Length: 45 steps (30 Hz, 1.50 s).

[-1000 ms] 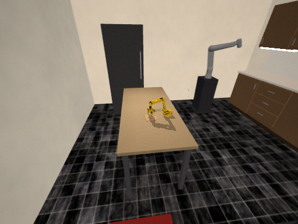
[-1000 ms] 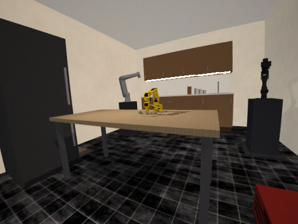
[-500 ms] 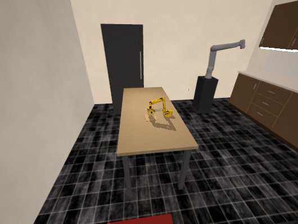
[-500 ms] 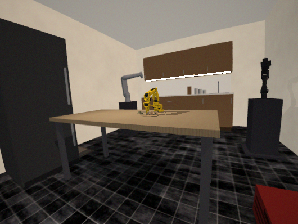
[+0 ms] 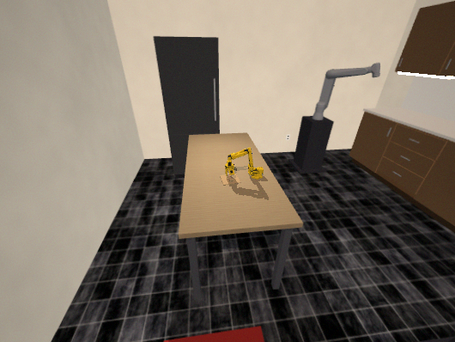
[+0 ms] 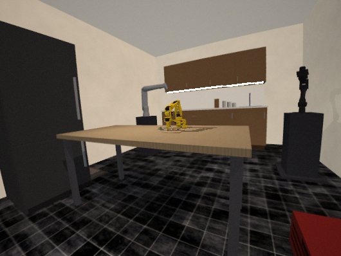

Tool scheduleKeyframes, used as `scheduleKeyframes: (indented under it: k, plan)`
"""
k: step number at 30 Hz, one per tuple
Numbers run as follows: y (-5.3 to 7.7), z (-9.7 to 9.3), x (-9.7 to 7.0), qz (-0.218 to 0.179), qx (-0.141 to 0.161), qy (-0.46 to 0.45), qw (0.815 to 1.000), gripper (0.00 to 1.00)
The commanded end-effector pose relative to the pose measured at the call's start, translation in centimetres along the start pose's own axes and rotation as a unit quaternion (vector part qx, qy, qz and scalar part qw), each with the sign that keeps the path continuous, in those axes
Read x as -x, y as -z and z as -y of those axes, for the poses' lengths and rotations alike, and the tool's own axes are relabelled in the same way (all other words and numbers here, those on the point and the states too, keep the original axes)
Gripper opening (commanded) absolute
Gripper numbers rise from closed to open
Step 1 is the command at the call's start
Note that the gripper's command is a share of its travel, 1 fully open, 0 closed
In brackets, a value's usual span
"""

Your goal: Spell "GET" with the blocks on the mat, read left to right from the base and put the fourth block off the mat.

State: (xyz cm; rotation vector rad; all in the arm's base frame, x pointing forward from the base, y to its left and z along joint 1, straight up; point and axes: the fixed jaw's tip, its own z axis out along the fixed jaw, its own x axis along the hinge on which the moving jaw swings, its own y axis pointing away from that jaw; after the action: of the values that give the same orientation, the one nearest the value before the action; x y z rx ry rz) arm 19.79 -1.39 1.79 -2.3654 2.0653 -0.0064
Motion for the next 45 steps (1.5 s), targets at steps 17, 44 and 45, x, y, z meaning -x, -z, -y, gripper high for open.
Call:
scheduleKeyframes:
  k: [17,44,45]
  plan:
    - [1.0,0.9,-0.1,-0.005,-0.031,0.0,0.999,0.32]
    - [5.1,0.9,-0.1,-0.005,-0.031,0.0,0.999,0.33]
    - [5.4,0.8,-0.1,-0.005,-0.031,0.0,0.999,0.33]
